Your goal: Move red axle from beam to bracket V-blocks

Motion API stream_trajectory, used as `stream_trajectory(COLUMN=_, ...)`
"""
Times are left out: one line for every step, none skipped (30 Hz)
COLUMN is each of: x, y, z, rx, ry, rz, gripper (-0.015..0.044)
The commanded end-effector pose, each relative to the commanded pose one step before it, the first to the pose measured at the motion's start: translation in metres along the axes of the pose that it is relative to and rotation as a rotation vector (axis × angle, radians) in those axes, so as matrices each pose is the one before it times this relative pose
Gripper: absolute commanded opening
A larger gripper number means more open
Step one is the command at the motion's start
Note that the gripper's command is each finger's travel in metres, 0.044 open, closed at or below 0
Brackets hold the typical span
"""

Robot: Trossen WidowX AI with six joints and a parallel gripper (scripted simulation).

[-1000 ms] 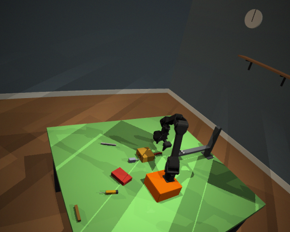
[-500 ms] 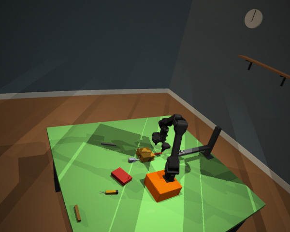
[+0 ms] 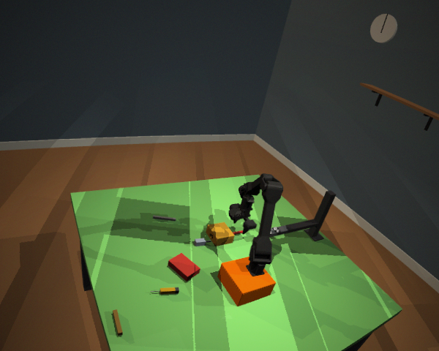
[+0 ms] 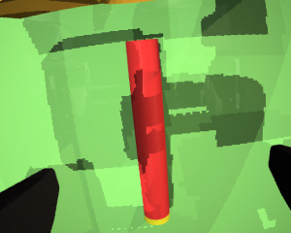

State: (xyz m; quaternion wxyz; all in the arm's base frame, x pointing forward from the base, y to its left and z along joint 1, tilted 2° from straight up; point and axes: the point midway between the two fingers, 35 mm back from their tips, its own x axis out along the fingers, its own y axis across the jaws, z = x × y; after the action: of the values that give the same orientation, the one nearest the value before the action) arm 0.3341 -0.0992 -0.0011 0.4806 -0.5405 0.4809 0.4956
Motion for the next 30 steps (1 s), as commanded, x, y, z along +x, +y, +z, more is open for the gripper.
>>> stream_trajectory(x=0.00809, y=0.00285, z=0.00109, rx=0.0015, ry=-0.00334, rz=0.00732, gripper=0.044)
stream_trajectory(x=0.00162, y=0.00007, z=0.00003, rx=0.0, ry=0.0, rz=0.00002, gripper=0.044)
stream_trajectory(x=0.00162, y=0.00008, z=0.00003, rx=0.0, ry=0.0, rz=0.00002, gripper=0.044)
stream_trajectory(x=0.00162, y=0.00009, z=0.00003, rx=0.0, ry=0.0, rz=0.00002, gripper=0.044)
stream_trajectory(x=0.00162, y=0.0001, z=0.00003, rx=0.0, ry=0.0, rz=0.00002, gripper=0.044)
stream_trajectory(x=0.00162, y=0.00011, z=0.00004, rx=0.0, ry=0.0, rz=0.00002, gripper=0.044)
stream_trajectory(x=0.00161, y=0.00012, z=0.00004, rx=0.0, ry=0.0, rz=0.00002, gripper=0.044)
stream_trajectory(x=0.00161, y=0.00012, z=0.00004, rx=0.0, ry=0.0, rz=0.00002, gripper=0.044)
stream_trajectory(x=0.00161, y=0.00013, z=0.00005, rx=0.0, ry=0.0, rz=0.00002, gripper=0.044)
stream_trajectory(x=0.00161, y=0.00014, z=0.00005, rx=0.0, ry=0.0, rz=0.00002, gripper=0.044)
stream_trajectory(x=0.00161, y=0.00015, z=0.00005, rx=0.0, ry=0.0, rz=0.00003, gripper=0.044)
stream_trajectory(x=0.00161, y=0.00016, z=0.00006, rx=0.0, ry=0.0, rz=0.00003, gripper=0.044)
stream_trajectory(x=0.0016, y=0.00017, z=0.00006, rx=0.0, ry=-0.00001, rz=0.00003, gripper=0.044)
stream_trajectory(x=0.00128, y=0.00014, z=0.00005, rx=0.0, ry=0.0, rz=0.00002, gripper=0.044)
stream_trajectory(x=0.00078, y=0.00009, z=0.00003, rx=0.0, ry=0.0, rz=0.00001, gripper=0.044)
stream_trajectory(x=0.00026, y=0.00003, z=0.00001, rx=0.0, ry=0.0, rz=0.0, gripper=0.044)
stream_trajectory(x=-0.00009, y=0.0, z=0.0, rx=0.0, ry=0.0, rz=0.0, gripper=0.044)
stream_trajectory(x=-0.00009, y=0.0, z=0.0, rx=0.0, ry=0.0, rz=0.0, gripper=0.044)
stream_trajectory(x=-0.00016, y=0.0, z=0.0, rx=0.0, ry=0.0, rz=0.0, gripper=0.044)
stream_trajectory(x=0.0, y=0.0, z=0.0, rx=0.0, ry=0.0, rz=0.0, gripper=0.044)
stream_trajectory(x=0.0, y=0.0, z=0.0, rx=0.0, ry=0.0, rz=0.0, gripper=0.044)
stream_trajectory(x=0.0, y=0.0, z=0.0, rx=0.0, ry=0.0, rz=0.0, gripper=0.044)
stream_trajectory(x=0.00008, y=0.0, z=0.0, rx=0.0, ry=0.0, rz=0.0, gripper=0.044)
stream_trajectory(x=-0.00131, y=-0.00129, z=-0.0005, rx=0.0006, ry=0.00166, rz=-0.00256, gripper=0.0414)
stream_trajectory(x=0.0, y=0.0, z=0.0, rx=0.0, ry=0.0, rz=0.0, gripper=0.0387)
stream_trajectory(x=0.0, y=0.0, z=0.0, rx=0.0, ry=0.0, rz=0.0, gripper=0.0361)
stream_trajectory(x=0.0, y=0.0, z=0.0, rx=0.0, ry=0.0, rz=0.0, gripper=0.0335)
stream_trajectory(x=0.0, y=0.0, z=0.0, rx=0.0, ry=0.0, rz=0.0, gripper=0.0309)
stream_trajectory(x=0.0, y=0.0, z=0.0, rx=0.0, ry=0.0, rz=0.0, gripper=0.0282)
stream_trajectory(x=0.0, y=0.0, z=0.0, rx=0.0, ry=0.0, rz=0.0, gripper=0.0256)
